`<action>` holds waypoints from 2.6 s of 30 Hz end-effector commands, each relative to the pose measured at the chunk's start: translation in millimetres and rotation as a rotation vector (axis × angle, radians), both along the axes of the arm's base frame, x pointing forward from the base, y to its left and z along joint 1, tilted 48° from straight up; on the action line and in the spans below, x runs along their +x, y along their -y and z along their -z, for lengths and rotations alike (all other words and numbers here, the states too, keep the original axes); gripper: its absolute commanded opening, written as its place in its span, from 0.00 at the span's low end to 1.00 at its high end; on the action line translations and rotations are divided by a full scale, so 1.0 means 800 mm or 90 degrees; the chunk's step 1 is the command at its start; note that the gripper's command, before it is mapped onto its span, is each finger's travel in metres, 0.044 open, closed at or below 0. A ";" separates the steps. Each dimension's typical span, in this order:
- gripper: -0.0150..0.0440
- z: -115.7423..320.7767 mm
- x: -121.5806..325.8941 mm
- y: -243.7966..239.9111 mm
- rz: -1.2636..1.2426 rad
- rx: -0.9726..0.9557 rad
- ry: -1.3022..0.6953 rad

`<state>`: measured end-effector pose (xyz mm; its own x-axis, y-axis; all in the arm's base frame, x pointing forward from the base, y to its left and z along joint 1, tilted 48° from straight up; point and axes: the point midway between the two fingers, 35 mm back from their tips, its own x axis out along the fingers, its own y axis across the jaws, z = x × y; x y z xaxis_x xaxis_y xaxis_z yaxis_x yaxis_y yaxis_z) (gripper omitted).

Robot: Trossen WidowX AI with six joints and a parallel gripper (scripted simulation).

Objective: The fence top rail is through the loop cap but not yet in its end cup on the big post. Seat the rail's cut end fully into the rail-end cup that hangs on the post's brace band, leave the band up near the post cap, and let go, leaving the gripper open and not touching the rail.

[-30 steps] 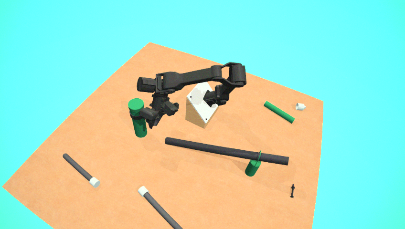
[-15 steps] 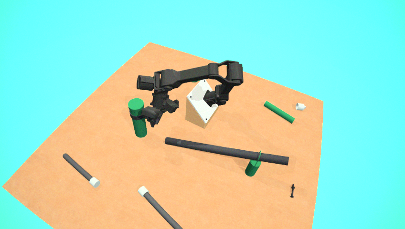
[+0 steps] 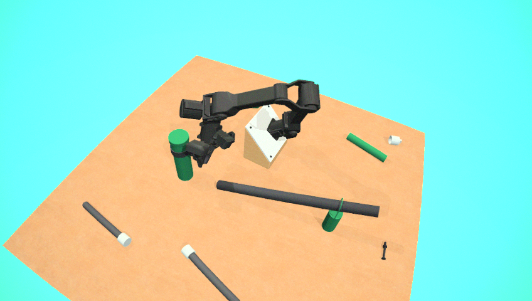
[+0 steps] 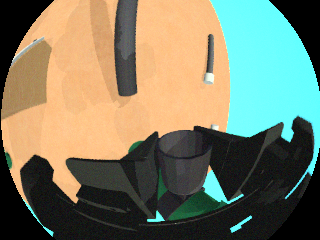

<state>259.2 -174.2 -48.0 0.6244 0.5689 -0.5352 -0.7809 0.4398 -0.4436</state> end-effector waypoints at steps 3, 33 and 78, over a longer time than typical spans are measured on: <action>0.25 0.000 0.000 0.000 0.000 0.000 0.000; 1.00 -0.072 -0.008 0.002 0.022 0.030 -0.023; 1.00 -0.182 -0.005 -0.115 1.119 0.810 -1.268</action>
